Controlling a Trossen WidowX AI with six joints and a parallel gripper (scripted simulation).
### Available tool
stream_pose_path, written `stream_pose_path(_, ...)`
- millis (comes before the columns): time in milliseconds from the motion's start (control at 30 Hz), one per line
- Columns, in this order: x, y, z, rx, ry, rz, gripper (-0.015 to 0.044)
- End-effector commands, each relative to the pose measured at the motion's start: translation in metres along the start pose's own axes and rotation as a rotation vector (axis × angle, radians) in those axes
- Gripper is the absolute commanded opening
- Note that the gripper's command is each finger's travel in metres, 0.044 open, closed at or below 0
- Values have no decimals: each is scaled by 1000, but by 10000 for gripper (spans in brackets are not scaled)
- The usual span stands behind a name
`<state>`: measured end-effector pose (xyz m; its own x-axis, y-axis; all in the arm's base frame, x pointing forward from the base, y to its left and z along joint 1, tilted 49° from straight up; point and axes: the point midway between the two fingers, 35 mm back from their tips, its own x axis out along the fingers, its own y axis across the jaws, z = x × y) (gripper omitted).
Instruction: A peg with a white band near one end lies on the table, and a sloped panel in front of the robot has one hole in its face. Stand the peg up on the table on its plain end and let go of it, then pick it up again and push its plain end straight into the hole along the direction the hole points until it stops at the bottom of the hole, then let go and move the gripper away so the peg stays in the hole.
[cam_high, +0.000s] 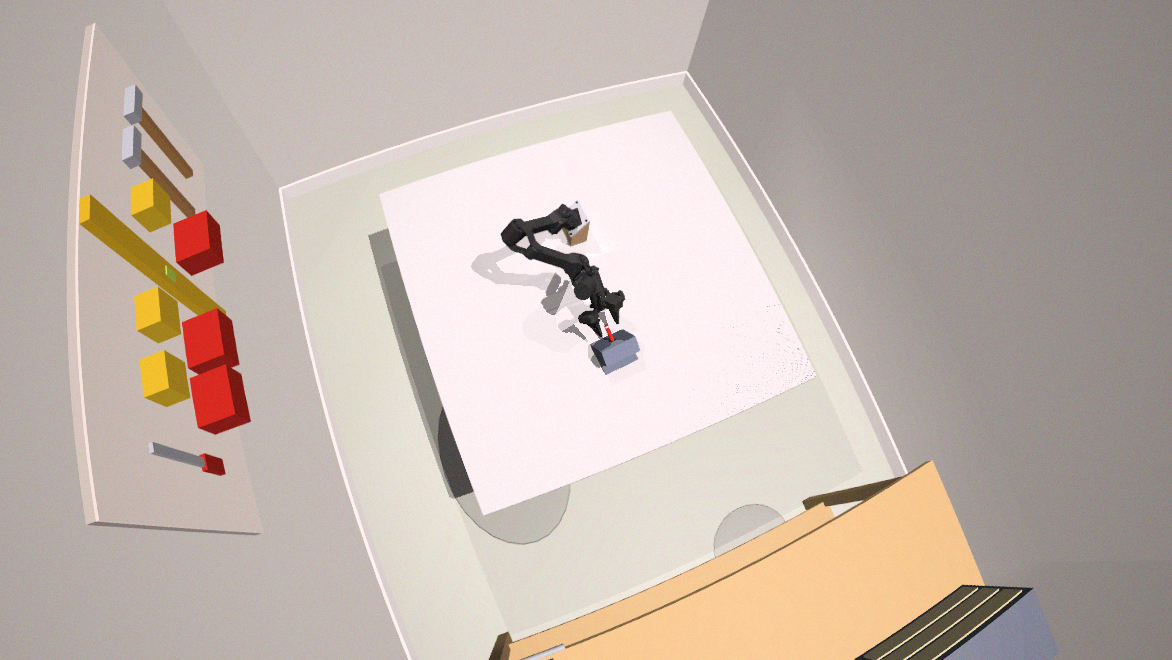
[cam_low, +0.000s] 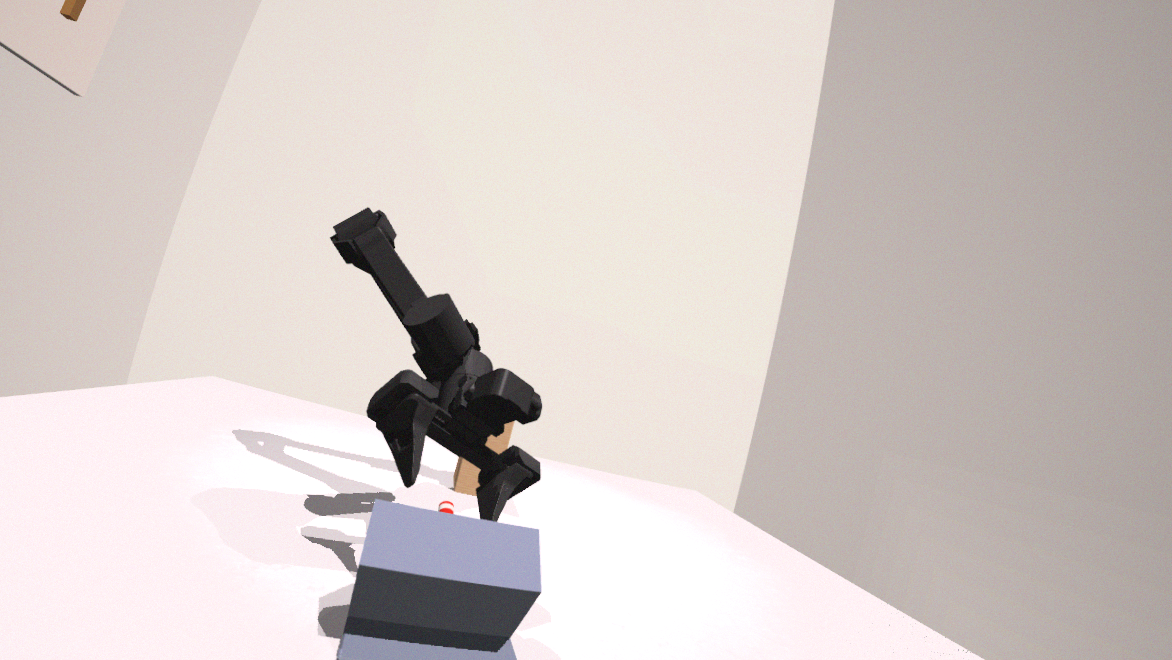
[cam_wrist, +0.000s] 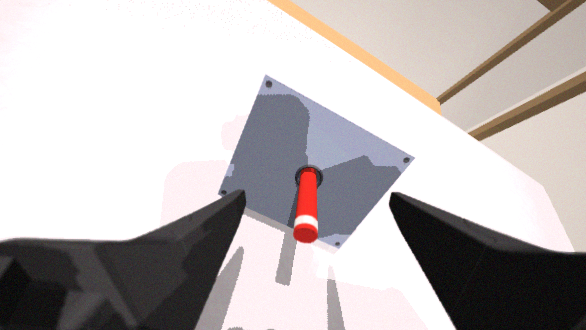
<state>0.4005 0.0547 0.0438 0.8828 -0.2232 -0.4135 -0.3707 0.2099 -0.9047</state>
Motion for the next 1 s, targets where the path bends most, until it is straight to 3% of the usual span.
stream_pose_path(0, -5, 0, 0, 4, 2, 1, 440)
stream_pose_path(967, -38, -2, 3, 1, -1, 2, 440)
